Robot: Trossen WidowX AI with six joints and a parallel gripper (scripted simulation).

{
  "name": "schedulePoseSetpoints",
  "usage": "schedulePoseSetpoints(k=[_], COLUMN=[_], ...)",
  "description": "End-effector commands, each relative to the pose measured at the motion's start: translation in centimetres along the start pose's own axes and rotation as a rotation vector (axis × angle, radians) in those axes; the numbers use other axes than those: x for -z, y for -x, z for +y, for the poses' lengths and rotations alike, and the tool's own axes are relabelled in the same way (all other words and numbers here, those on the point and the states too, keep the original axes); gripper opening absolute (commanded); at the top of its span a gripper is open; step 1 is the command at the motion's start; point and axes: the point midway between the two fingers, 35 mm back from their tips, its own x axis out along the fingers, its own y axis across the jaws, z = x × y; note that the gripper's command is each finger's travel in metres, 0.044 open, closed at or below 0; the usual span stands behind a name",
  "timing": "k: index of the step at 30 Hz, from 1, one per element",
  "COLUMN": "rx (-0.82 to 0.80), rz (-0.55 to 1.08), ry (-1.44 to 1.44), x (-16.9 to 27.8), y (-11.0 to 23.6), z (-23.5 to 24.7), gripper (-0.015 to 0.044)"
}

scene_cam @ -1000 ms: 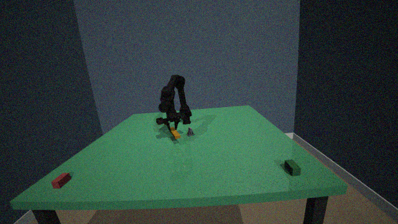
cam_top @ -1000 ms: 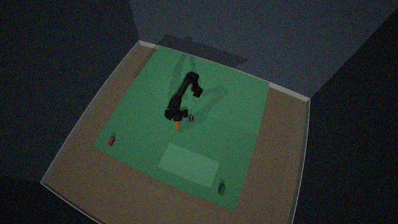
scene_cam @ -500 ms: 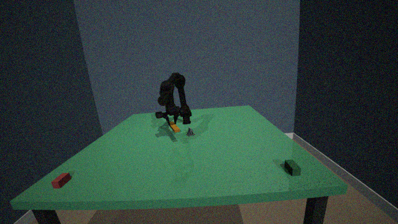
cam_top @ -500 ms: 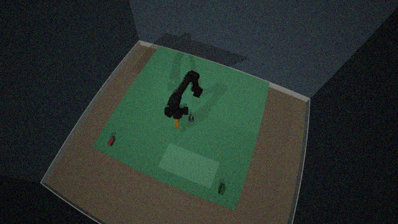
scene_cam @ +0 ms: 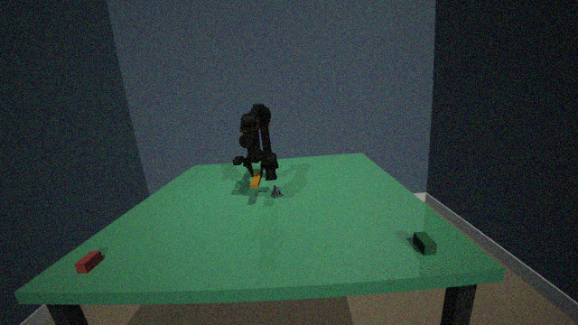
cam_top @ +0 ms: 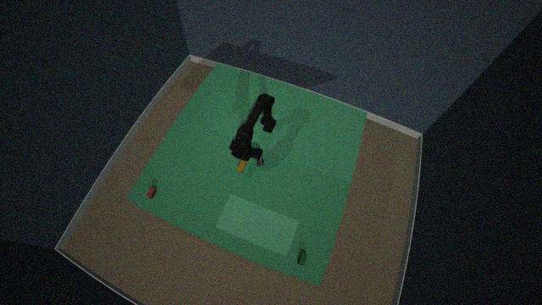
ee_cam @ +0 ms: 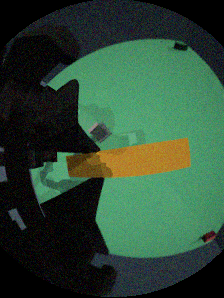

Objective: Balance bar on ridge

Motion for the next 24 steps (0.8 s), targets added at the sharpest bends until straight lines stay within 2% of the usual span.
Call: schedulePoseSetpoints(k=[1, 24], rx=[-0.004, -0.010], rz=[-0.001, 0.009], ry=[-0.161, -1.006], x=[0.9, 5.3], y=[0.2, 0.0], z=[1.3, 9.0], gripper=[0.0000, 0.0000])
